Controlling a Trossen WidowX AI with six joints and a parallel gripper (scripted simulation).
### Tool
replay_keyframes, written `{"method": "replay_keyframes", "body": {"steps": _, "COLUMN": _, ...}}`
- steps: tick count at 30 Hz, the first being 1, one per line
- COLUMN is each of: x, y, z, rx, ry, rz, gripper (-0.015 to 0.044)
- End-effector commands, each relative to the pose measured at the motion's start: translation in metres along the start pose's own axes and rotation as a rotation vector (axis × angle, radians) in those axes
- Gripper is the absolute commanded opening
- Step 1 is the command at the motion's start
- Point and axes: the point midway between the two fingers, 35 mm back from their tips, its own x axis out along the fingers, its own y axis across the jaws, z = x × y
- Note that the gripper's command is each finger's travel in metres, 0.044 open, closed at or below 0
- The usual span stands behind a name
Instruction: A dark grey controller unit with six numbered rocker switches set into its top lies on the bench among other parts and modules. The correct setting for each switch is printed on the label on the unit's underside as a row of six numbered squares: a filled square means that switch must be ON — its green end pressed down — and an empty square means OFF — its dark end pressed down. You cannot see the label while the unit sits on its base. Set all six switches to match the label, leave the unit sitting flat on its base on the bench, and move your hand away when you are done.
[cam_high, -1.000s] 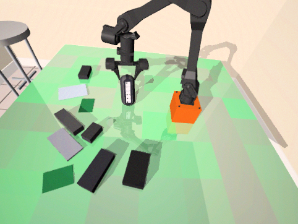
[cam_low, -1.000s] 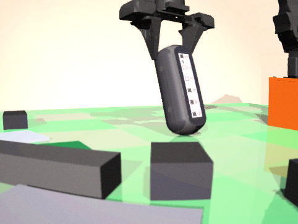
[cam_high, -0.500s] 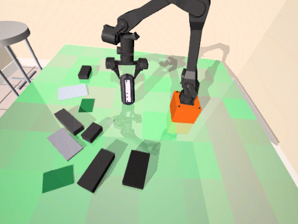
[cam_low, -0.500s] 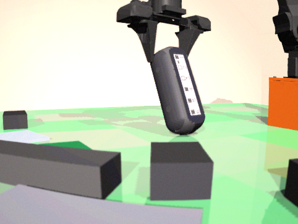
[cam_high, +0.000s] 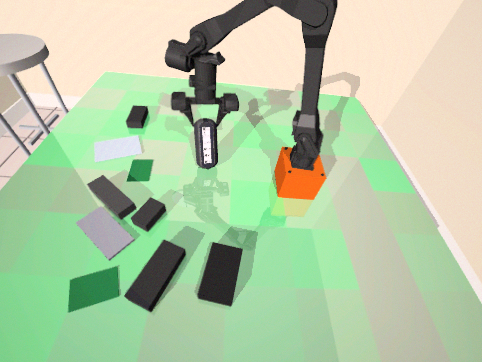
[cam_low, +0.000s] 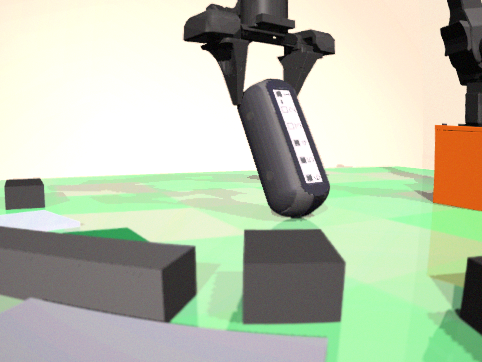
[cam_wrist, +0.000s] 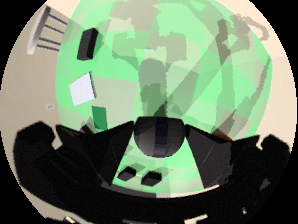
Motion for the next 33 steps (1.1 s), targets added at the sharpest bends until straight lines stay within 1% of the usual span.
{"method": "replay_keyframes", "body": {"steps": 1, "x": 0.005, "y": 0.000, "z": 0.002, "rx": -0.008, "ry": 0.004, "rz": -0.009, "gripper": 0.0338}}
{"method": "replay_keyframes", "body": {"steps": 33, "x": 0.018, "y": 0.000, "z": 0.024, "rx": -0.008, "ry": 0.003, "rz": -0.009, "gripper": 0.0338}}
